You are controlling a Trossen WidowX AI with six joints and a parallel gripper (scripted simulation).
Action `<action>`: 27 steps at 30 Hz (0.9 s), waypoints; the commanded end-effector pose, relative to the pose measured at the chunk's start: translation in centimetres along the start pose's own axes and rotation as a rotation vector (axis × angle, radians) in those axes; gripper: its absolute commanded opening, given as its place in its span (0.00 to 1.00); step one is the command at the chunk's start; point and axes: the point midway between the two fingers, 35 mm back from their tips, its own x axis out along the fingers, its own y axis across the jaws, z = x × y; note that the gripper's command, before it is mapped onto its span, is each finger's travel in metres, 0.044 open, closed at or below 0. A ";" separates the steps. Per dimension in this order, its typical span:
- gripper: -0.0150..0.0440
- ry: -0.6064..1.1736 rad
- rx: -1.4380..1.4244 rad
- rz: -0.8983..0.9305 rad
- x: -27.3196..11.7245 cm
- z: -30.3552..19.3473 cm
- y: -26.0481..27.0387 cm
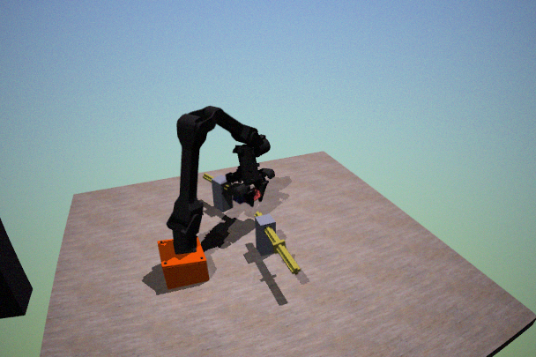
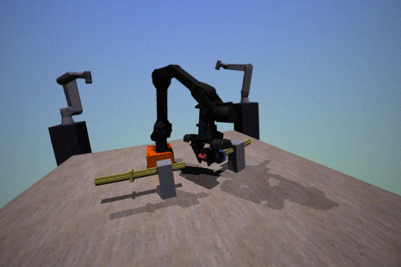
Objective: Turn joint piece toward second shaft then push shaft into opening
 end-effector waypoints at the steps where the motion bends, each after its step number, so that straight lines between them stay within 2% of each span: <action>1: 0.56 0.003 -0.005 -0.001 0.1 0.0 0.0; 13: 0.56 0.003 -0.005 -0.001 0.1 0.0 0.0; 15: 0.50 0.000 0.000 0.000 0.0 0.0 0.0; 20: 0.50 0.000 0.000 0.000 0.0 0.0 0.0; 25: 0.28 0.000 0.000 0.000 0.0 0.0 0.0; 27: 0.25 0.000 0.000 0.000 0.0 0.0 0.0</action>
